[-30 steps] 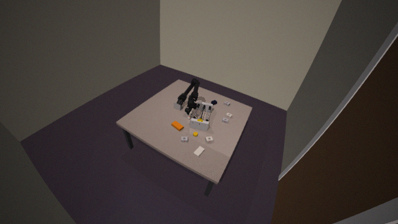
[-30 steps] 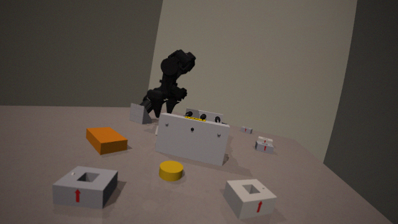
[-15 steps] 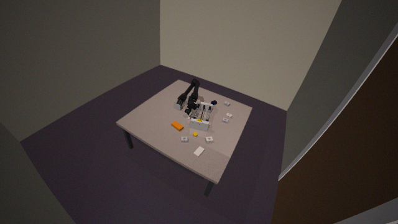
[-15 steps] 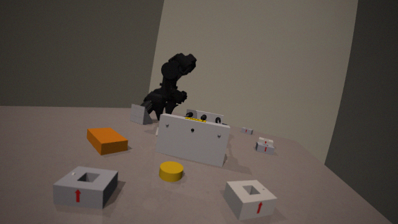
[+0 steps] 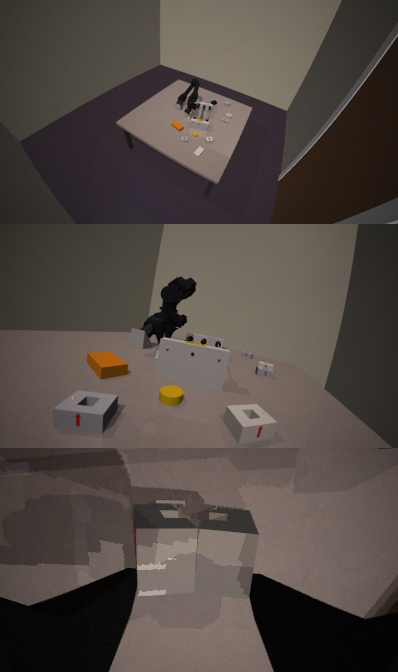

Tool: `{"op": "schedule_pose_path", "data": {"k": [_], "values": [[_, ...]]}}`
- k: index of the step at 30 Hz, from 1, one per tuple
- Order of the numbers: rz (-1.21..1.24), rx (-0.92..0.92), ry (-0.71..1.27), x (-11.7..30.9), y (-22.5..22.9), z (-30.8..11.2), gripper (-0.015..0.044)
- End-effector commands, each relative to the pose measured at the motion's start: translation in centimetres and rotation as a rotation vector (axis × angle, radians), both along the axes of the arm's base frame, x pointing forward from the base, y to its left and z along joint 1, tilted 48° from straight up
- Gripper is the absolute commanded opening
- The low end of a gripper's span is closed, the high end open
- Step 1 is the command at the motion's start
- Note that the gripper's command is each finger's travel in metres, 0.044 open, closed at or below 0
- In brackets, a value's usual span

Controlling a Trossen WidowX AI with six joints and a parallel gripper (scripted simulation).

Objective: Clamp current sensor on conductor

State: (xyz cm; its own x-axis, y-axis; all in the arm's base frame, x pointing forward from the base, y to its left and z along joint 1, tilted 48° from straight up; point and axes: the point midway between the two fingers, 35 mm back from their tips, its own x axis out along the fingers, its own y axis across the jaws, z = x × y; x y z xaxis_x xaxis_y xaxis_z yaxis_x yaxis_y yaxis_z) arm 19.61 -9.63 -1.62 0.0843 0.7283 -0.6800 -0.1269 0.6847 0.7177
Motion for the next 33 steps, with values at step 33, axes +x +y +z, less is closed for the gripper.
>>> {"op": "schedule_pose_path", "data": {"k": [33], "values": [[-0.2,0.025,0.151,1.0,-7.2,7.0,0.0]]}}
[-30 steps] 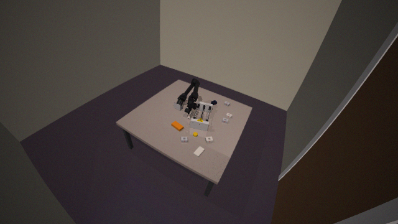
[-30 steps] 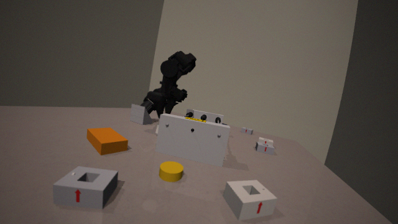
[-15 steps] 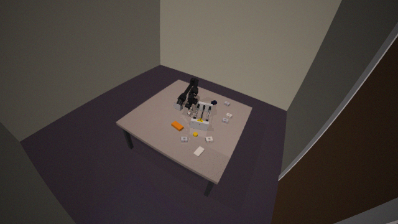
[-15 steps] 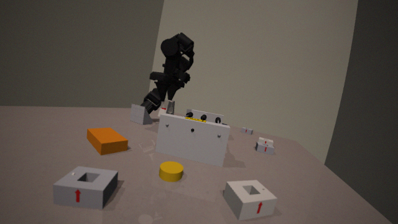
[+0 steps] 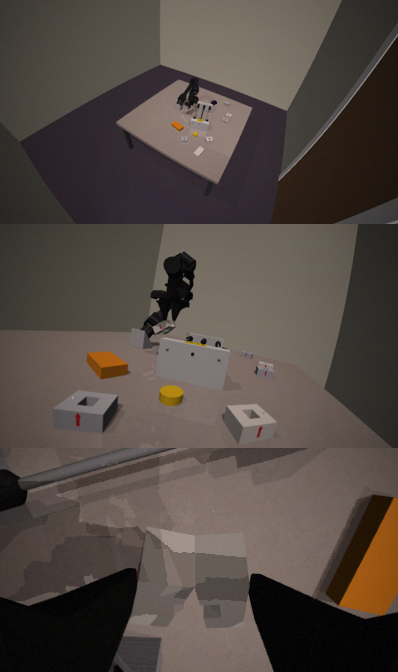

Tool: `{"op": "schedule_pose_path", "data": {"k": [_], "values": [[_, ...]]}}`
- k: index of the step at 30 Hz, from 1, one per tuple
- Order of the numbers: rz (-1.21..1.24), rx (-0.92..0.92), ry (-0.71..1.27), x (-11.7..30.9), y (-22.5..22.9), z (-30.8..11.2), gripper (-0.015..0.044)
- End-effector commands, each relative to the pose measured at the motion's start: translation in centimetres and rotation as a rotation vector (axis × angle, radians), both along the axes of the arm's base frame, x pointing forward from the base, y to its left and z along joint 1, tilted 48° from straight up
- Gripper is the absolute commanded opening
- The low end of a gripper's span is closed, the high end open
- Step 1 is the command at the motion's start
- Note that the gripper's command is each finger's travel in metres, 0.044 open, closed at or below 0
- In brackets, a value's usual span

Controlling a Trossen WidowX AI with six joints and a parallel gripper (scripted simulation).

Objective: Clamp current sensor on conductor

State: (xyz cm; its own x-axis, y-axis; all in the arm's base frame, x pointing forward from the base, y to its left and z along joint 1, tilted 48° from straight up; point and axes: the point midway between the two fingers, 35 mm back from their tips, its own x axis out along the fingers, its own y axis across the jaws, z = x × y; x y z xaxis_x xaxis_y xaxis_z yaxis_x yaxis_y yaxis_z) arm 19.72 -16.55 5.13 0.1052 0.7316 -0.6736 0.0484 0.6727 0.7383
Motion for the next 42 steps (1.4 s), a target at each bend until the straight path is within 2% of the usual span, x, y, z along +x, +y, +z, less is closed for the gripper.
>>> {"op": "schedule_pose_path", "data": {"k": [1,19,42], "values": [[-0.089,0.004,0.055,1.2,-0.2,0.3,0.0],[-0.501,0.11,0.37,5.6,0.1,1.2,0.0],[-0.945,0.33,0.788,10.8,1.2,3.0,0.0]]}}
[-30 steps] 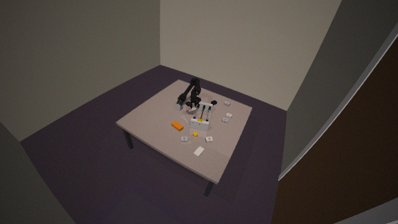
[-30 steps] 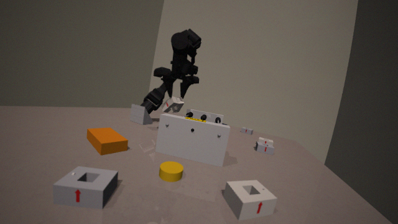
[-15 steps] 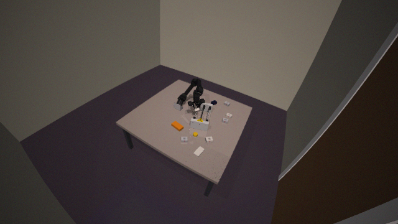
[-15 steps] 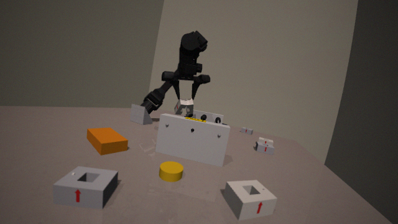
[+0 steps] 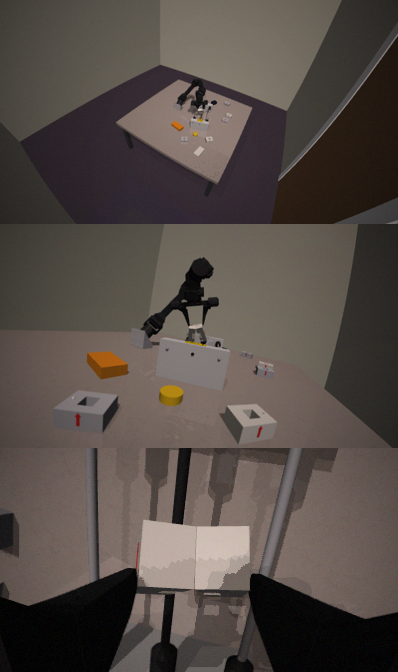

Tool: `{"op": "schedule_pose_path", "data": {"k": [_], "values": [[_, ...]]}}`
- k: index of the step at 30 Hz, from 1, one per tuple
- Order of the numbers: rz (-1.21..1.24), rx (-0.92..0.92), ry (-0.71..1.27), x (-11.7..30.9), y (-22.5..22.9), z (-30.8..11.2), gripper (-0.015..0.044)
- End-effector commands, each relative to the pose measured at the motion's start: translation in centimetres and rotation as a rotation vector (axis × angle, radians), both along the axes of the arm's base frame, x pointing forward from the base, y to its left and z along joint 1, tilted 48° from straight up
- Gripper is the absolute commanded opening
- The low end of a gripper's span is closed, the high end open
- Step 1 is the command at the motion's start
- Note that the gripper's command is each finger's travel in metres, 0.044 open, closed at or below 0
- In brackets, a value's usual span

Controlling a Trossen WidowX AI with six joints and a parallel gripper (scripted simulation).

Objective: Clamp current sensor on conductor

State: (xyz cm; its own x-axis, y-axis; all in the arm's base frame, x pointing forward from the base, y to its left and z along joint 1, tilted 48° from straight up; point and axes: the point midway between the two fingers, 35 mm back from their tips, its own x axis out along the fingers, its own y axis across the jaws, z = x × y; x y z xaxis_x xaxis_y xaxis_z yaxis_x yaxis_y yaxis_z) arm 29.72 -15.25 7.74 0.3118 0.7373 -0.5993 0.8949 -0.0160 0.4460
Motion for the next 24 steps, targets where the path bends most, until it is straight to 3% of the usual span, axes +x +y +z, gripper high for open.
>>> {"op": "schedule_pose_path", "data": {"k": [1,24], "values": [[-0.055,0.026,0.035,0.8,0.0,0.4,0.0],[-0.055,0.025,0.034,2.1,2.3,-1.5,0.0]]}}
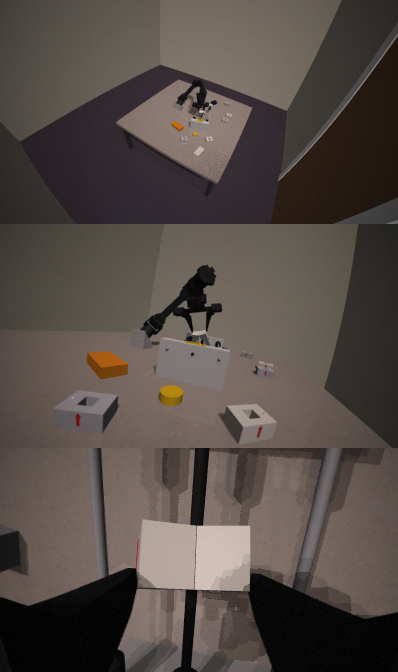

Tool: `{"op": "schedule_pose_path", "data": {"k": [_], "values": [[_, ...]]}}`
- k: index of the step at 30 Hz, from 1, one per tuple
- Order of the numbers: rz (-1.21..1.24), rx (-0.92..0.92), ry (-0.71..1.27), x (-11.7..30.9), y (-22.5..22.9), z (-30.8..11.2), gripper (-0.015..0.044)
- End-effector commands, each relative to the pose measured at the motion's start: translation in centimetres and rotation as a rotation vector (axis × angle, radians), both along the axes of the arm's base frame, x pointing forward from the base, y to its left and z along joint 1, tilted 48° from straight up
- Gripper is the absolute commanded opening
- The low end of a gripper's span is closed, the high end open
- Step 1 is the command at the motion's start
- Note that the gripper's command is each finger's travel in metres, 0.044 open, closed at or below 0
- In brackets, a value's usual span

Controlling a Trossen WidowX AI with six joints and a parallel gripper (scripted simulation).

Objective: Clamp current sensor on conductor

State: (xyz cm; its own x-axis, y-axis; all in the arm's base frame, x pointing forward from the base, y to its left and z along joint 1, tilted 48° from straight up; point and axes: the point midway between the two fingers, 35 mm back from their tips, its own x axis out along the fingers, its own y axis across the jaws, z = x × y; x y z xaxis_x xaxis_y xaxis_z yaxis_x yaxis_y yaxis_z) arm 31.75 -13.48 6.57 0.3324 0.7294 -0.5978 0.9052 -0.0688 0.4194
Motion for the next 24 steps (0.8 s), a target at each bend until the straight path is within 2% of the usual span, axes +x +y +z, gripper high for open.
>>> {"op": "schedule_pose_path", "data": {"k": [1,24], "values": [[-0.004,0.01,0.005,0.1,0.7,-0.5,0.0],[0.0,0.003,0.0,0.7,1.9,-1.4,0.0]]}}
